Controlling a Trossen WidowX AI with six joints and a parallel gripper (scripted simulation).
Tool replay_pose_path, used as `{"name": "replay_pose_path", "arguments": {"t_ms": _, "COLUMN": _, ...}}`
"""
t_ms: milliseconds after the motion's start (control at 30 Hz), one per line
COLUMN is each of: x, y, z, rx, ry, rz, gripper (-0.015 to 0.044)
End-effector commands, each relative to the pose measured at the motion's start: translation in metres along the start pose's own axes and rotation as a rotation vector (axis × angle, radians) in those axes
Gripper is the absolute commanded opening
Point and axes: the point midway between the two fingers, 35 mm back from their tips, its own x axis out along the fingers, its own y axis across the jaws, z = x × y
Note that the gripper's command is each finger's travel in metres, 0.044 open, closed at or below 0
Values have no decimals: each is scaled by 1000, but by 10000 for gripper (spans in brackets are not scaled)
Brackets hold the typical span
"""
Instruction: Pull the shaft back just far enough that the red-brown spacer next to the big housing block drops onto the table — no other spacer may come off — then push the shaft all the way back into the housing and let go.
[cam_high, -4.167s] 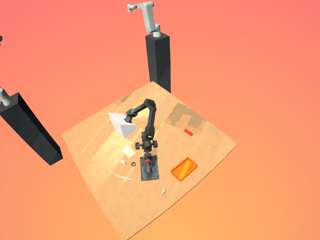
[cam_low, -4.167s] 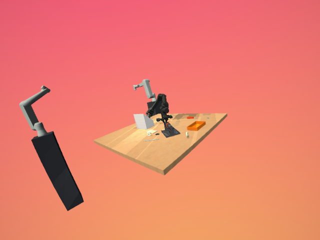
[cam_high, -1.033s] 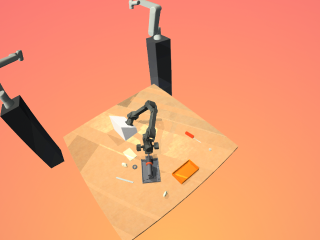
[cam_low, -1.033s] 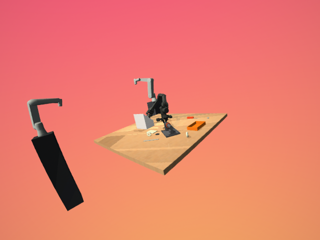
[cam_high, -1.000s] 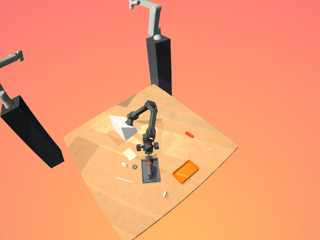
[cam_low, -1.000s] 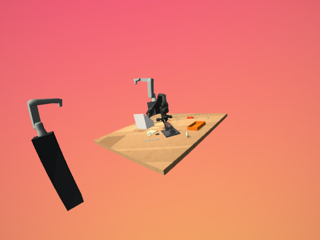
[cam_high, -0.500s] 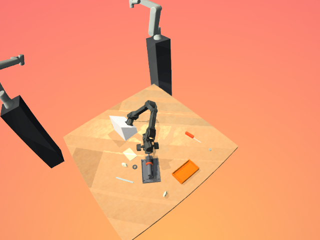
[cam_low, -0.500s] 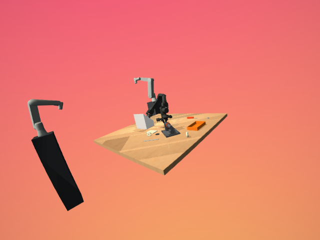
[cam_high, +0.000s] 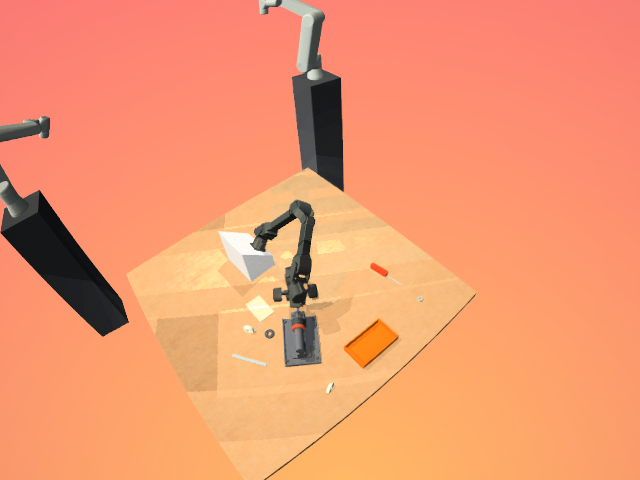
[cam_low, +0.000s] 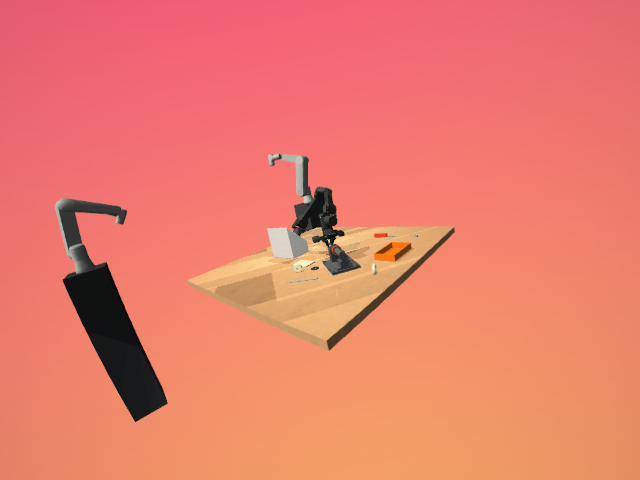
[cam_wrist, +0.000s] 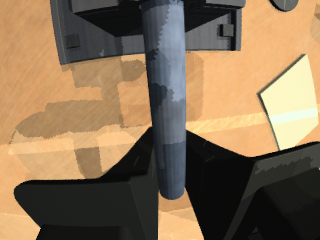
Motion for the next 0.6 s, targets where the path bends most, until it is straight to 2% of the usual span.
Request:
{"name": "replay_pose_path", "arguments": {"t_ms": 0, "x": 0, "y": 0, "z": -2, "rx": 3, "ry": 3, "rz": 2, "gripper": 0}}
{"name": "replay_pose_path", "arguments": {"t_ms": 567, "x": 0, "y": 0, "z": -3, "rx": 3, "ry": 3, "rz": 2, "gripper": 0}}
